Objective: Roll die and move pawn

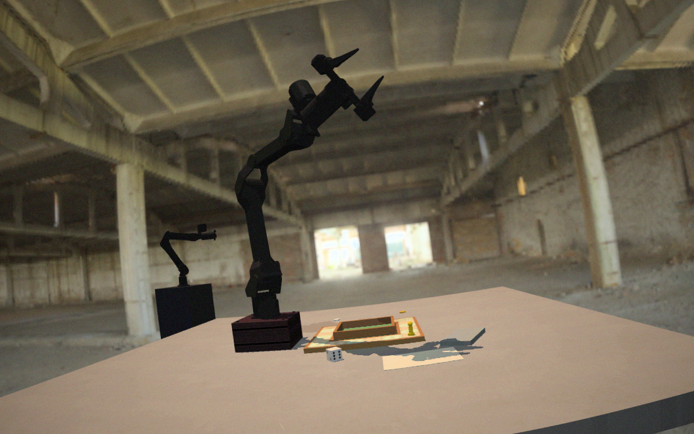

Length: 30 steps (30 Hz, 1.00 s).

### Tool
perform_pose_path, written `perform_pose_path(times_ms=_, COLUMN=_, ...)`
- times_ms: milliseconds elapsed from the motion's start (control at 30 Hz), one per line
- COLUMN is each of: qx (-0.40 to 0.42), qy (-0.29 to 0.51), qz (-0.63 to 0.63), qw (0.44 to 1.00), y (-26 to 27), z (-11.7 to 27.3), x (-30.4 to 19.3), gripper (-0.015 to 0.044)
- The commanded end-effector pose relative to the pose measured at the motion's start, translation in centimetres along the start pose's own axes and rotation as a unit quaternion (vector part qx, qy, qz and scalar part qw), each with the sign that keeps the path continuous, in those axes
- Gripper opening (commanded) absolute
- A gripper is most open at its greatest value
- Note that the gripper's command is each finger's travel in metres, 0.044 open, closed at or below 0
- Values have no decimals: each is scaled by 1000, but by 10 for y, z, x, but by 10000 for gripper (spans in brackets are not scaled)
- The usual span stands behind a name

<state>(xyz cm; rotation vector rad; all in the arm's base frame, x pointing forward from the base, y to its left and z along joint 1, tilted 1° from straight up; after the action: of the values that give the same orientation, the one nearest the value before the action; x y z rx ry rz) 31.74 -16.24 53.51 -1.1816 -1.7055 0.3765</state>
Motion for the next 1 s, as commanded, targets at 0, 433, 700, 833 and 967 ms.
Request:
perform_pose_path(times_ms=0, qx=2, qy=2, qz=0, qw=1000, y=1, z=0, x=-1, gripper=374)
perform_pose_path(times_ms=433, qx=181, qy=215, qz=24, qw=960, y=101, z=16, x=-127, gripper=275)
perform_pose_path(times_ms=700, qx=328, qy=347, qz=33, qw=878, y=169, z=69, x=-203, gripper=275)
perform_pose_path(times_ms=833, qx=405, qy=404, qz=34, qw=819, y=200, z=107, x=-233, gripper=275)
perform_pose_path(times_ms=967, qx=482, qy=451, qz=31, qw=751, y=226, z=150, x=-255, gripper=275)
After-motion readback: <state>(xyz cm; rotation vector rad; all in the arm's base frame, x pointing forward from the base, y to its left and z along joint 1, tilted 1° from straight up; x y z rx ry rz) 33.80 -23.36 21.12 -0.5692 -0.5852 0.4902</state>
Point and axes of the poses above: the point midway between the two fingers, 35 mm back from their tips, its own z axis back along the fingers, its own y axis across the jaws, x = y × z, the point moved 5 cm from there along z, back along the fingers, and after that the axes turned 8 degrees about -z, right-handed, at the moved point
